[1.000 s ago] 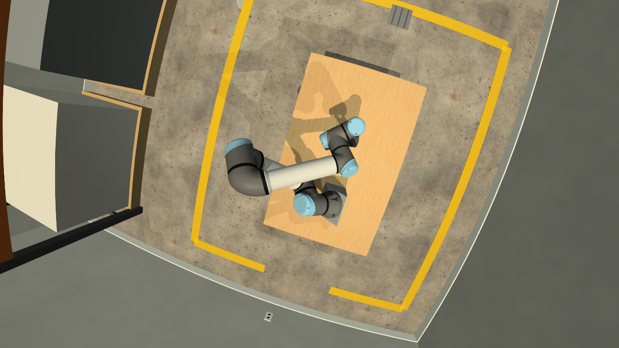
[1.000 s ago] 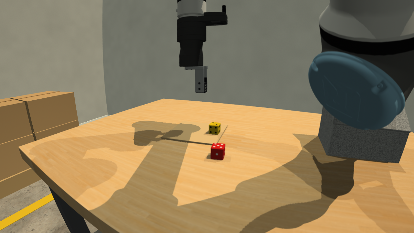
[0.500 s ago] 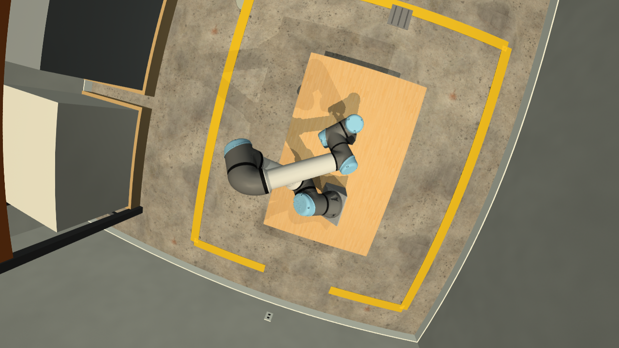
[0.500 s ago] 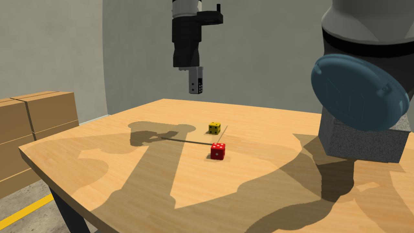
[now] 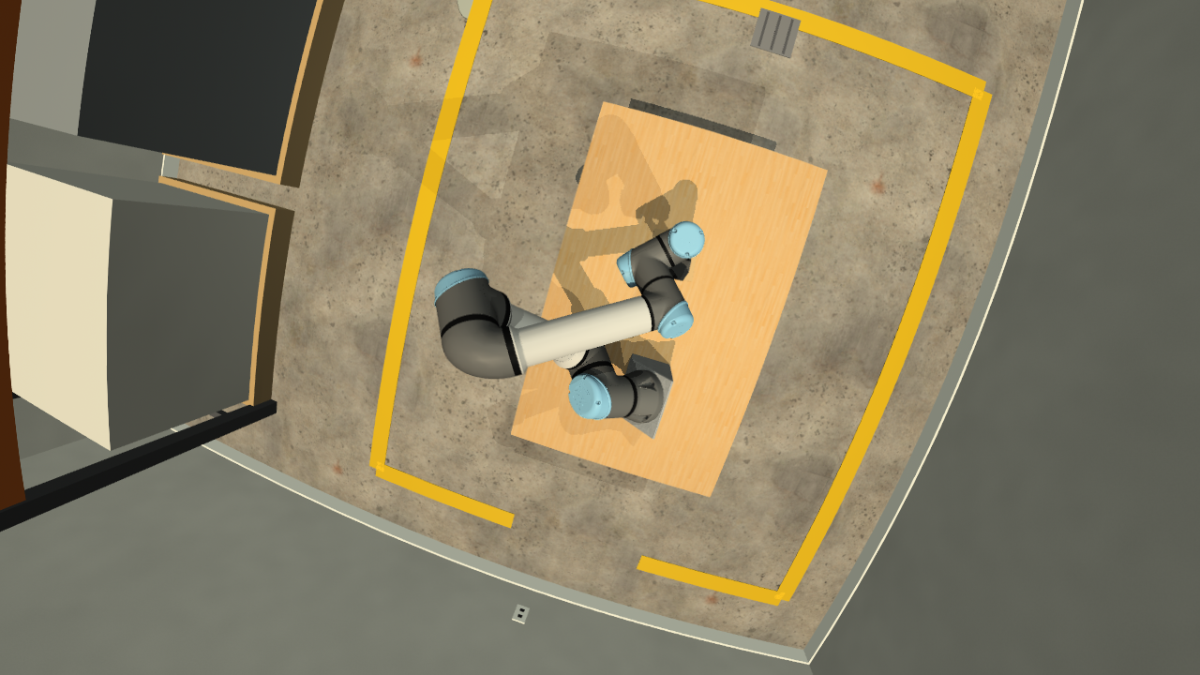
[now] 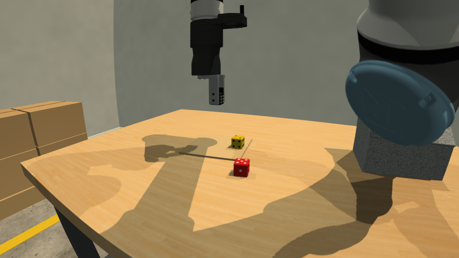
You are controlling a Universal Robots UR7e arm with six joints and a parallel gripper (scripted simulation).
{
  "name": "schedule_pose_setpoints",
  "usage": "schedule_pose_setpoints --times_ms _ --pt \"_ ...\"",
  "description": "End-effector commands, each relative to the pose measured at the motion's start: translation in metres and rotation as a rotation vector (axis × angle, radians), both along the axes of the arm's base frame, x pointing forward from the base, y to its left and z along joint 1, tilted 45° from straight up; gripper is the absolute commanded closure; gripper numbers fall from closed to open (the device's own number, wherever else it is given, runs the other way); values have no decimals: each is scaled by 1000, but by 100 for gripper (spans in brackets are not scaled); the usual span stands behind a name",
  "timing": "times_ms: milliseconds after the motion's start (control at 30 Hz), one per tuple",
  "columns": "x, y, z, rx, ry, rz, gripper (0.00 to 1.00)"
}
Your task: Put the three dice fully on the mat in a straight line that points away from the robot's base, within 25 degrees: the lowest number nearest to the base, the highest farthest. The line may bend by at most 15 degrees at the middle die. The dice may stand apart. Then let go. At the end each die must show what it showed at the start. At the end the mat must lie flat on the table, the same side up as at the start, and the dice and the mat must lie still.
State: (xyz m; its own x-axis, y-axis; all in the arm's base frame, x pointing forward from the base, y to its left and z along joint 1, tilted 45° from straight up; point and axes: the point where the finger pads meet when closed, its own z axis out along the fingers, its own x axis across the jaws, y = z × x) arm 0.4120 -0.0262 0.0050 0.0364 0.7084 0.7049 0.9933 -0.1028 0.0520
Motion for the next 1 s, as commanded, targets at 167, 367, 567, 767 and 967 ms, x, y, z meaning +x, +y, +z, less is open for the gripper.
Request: schedule_pose_setpoints --times_ms 167,367,567,767,967 --pt "2 28 -27 5 4 1 51" --pt "4 42 -41 5 4 1 51" --pt "7 59 -58 5 5 2 51" --pt "8 66 -65 5 5 2 51" --pt "9 67 -67 3 3 2 51"
